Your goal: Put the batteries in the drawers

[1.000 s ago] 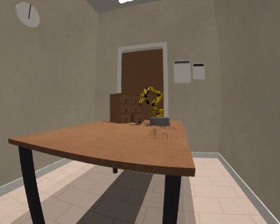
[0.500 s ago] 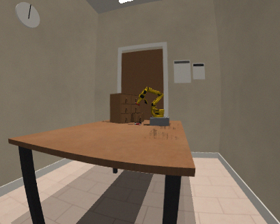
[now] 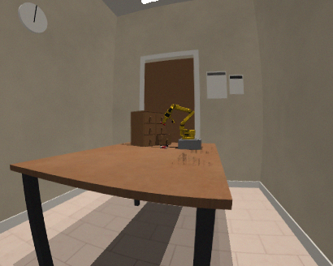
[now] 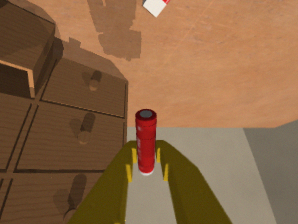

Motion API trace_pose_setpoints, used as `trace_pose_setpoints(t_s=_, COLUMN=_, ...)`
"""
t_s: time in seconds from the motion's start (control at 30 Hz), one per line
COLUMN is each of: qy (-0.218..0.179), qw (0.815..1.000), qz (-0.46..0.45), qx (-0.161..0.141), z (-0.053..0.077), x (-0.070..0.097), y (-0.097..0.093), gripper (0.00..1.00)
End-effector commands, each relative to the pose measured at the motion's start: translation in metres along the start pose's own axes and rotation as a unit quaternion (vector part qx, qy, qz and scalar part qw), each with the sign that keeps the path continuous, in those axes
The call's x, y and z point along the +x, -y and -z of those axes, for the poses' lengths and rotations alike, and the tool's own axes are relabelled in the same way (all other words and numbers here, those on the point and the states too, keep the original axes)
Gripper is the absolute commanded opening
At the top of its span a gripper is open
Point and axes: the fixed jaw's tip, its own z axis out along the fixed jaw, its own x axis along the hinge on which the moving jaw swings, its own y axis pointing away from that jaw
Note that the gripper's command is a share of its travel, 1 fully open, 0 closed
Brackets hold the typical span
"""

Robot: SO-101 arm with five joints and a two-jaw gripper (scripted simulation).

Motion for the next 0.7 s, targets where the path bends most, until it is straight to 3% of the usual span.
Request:
trace_pose_setpoints(t_s=0.0, qy=0.005, qw=0.999, qz=-0.042, qx=-0.026, z=0.000, x=-0.003, y=-0.019, gripper=0.00)
trace_pose_setpoints(t_s=0.23, qy=0.003, qw=0.990, qz=-0.121, qx=-0.072, z=0.004, x=-0.009, y=-0.052, gripper=0.00)
trace_pose_setpoints(t_s=0.33, qy=0.002, qw=0.988, qz=-0.132, qx=-0.079, z=0.005, x=-0.010, y=-0.056, gripper=0.00)
trace_pose_setpoints(t_s=0.67, qy=-0.001, qw=0.960, qz=-0.243, qx=-0.142, z=0.016, x=-0.027, y=-0.099, gripper=0.00)
